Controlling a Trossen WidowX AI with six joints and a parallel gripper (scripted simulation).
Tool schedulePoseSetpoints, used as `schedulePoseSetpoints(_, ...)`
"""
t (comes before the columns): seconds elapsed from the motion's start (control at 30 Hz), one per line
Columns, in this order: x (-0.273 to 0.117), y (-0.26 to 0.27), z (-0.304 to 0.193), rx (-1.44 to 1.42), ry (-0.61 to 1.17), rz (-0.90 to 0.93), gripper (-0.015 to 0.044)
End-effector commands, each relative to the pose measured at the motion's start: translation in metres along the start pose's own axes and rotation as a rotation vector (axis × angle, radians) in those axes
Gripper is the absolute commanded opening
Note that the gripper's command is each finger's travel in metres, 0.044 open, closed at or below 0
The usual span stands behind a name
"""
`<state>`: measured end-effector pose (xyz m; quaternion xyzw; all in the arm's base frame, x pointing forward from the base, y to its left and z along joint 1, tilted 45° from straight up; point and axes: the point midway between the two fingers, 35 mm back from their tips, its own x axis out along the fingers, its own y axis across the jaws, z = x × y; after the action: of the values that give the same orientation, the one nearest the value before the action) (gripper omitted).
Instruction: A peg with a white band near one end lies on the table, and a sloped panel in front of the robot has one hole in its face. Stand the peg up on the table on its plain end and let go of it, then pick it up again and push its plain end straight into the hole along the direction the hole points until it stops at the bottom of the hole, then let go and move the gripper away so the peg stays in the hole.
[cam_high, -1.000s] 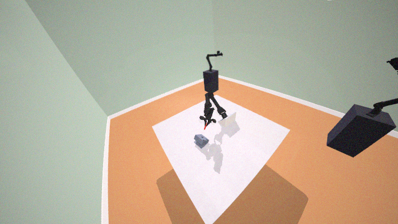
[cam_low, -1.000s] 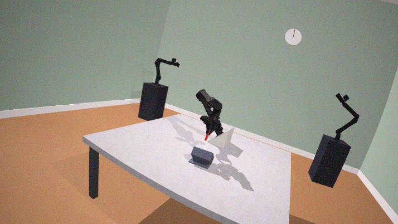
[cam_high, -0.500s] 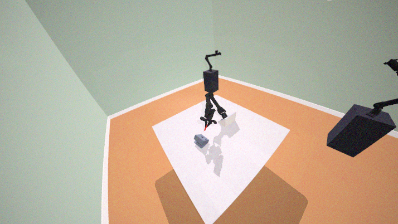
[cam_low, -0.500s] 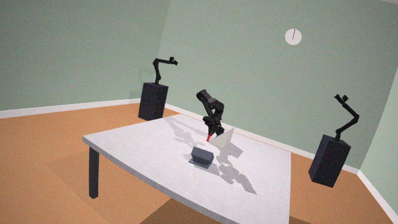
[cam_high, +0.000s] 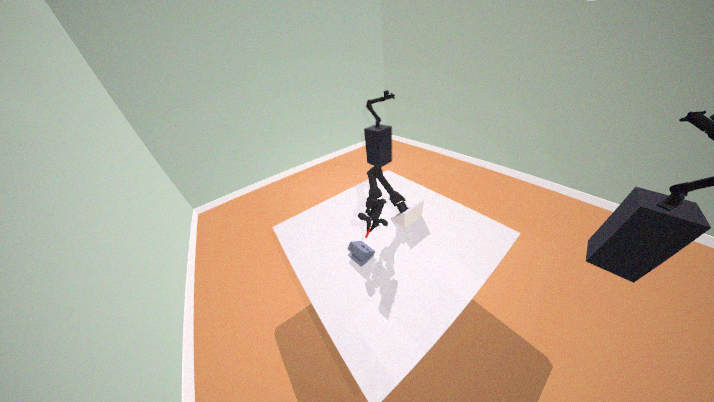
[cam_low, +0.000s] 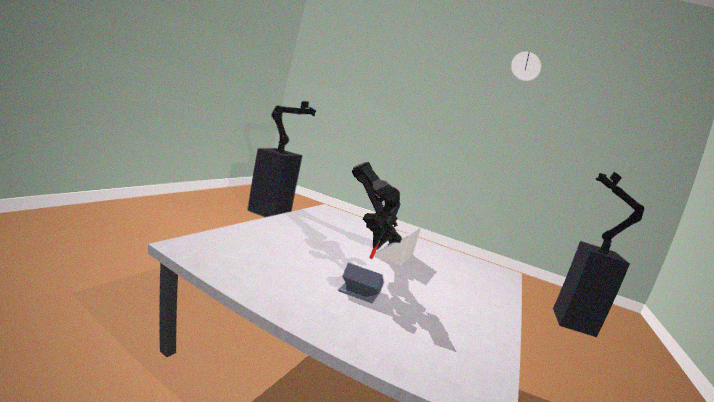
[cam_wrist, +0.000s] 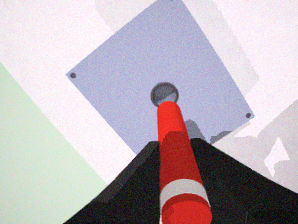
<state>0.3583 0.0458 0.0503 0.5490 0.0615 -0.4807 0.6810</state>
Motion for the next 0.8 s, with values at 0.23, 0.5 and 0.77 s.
schedulePoseSetpoints(0.23,0.015,-0.001,-0.005,-0.019,0.012,0.009,0.0)
schedulePoseSetpoints(0.5,0.022,-0.001,-0.006,-0.022,0.015,0.016,0.0)
schedulePoseSetpoints(0.77,0.029,-0.001,-0.007,-0.016,0.016,0.02,0.0)
